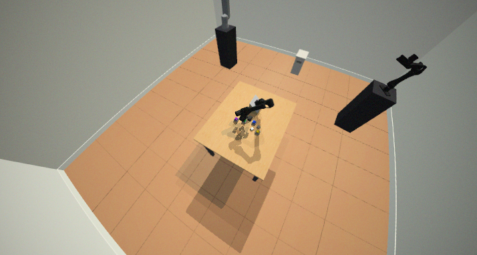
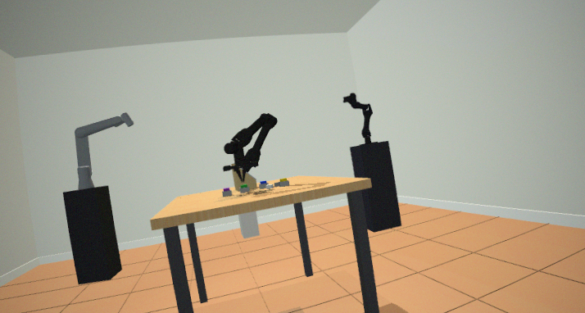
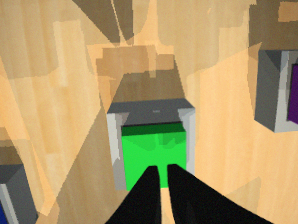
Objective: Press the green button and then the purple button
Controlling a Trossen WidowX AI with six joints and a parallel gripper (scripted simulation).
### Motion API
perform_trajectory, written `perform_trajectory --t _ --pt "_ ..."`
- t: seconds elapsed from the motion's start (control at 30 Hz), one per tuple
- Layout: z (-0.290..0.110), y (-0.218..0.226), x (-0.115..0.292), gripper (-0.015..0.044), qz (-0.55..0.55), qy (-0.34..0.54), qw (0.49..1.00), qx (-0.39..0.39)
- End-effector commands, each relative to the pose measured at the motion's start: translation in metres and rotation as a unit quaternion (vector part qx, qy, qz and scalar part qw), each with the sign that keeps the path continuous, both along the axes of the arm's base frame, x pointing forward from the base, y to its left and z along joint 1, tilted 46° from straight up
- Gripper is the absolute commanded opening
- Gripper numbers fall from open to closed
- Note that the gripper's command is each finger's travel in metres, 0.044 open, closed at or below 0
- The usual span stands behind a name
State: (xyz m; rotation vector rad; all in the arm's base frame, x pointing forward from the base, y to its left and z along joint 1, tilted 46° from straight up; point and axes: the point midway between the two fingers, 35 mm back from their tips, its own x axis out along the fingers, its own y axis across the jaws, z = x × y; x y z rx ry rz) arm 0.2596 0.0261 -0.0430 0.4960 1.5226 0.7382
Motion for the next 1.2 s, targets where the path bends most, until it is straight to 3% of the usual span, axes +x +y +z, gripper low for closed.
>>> perform_trajectory --t 0.0,1.03,1.17 --pt "-0.005 0.007 -0.003 0.002 0.0 0.006 1.0 0.003" --pt "-0.016 0.018 -0.006 0.002 0.0 0.006 1.0 0.004" --pt "0.006 -0.004 -0.002 0.002 0.0 0.005 1.0 0.003"
